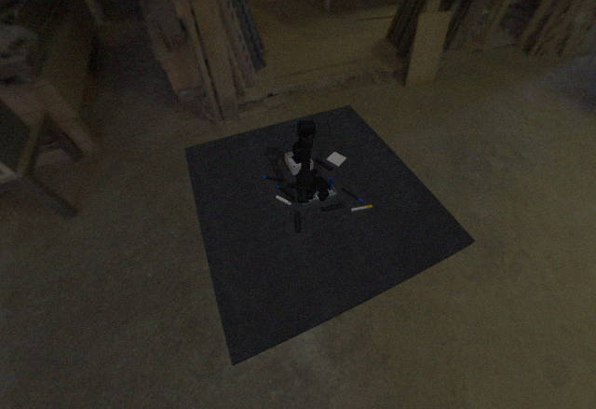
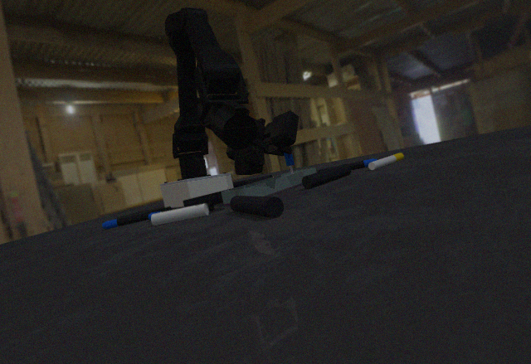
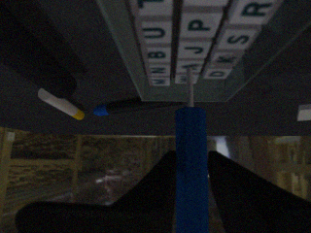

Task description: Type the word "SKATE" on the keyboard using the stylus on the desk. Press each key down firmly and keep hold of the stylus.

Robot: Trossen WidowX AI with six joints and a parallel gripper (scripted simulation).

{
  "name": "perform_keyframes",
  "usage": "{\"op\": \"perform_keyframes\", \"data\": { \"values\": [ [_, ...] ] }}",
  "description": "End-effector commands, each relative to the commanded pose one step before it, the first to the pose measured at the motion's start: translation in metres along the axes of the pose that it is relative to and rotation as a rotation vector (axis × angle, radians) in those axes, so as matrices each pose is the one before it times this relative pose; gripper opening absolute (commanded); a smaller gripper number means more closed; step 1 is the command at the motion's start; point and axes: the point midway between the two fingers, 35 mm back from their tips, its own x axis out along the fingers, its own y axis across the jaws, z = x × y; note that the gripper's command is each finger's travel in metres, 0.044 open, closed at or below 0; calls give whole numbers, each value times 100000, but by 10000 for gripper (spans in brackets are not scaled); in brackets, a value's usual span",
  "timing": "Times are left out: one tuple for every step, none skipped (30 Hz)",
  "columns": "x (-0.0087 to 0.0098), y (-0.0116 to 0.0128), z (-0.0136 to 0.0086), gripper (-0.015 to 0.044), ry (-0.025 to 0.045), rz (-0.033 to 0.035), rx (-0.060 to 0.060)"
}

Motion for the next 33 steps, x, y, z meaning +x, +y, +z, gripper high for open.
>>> {"op": "perform_keyframes", "data": {
  "values": [
    [252,-78,300,81,755,-160,1430],
    [20,0,35,81,0,0,0],
    [20,0,35,81,0,0,0],
    [20,0,35,81,0,0,0],
    [20,0,35,81,0,0,0],
    [20,0,35,81,0,0,0],
    [20,0,35,81,0,0,0],
    [20,0,35,81,0,0,0],
    [-34,1,-60,81,-1,0,0],
    [-75,1,-132,81,-1,1,-1],
    [-33,0,-58,81,-1,0,0],
    [-12,0,-22,81,0,0,0],
    [0,0,0,81,0,0,0],
    [0,0,0,81,0,0,0],
    [0,0,0,81,0,0,0],
    [0,0,0,81,0,0,0],
    [-51,7,-85,81,-1,1,-1],
    [-90,12,-151,81,-2,1,-2],
    [-133,15,-224,81,-3,1,-3],
    [-183,17,-310,81,-4,2,-3],
    [-199,14,-340,81,-4,2,-3],
    [-222,9,-384,81,-4,1,-3],
    [-252,2,-441,81,-4,1,-3],
    [-280,-8,-497,81,-4,1,-2],
    [-238,-16,-428,81,-3,0,-1],
    [-145,-14,-263,81,-2,0,0],
    [-48,-5,-88,81,0,0,0],
    [0,0,0,81,0,0,0],
    [0,0,0,81,0,0,0],
    [0,0,0,81,0,0,0],
    [0,0,0,81,0,0,0],
    [0,0,0,81,0,0,0],
    [0,0,0,81,0,0,0]
  ]
}}
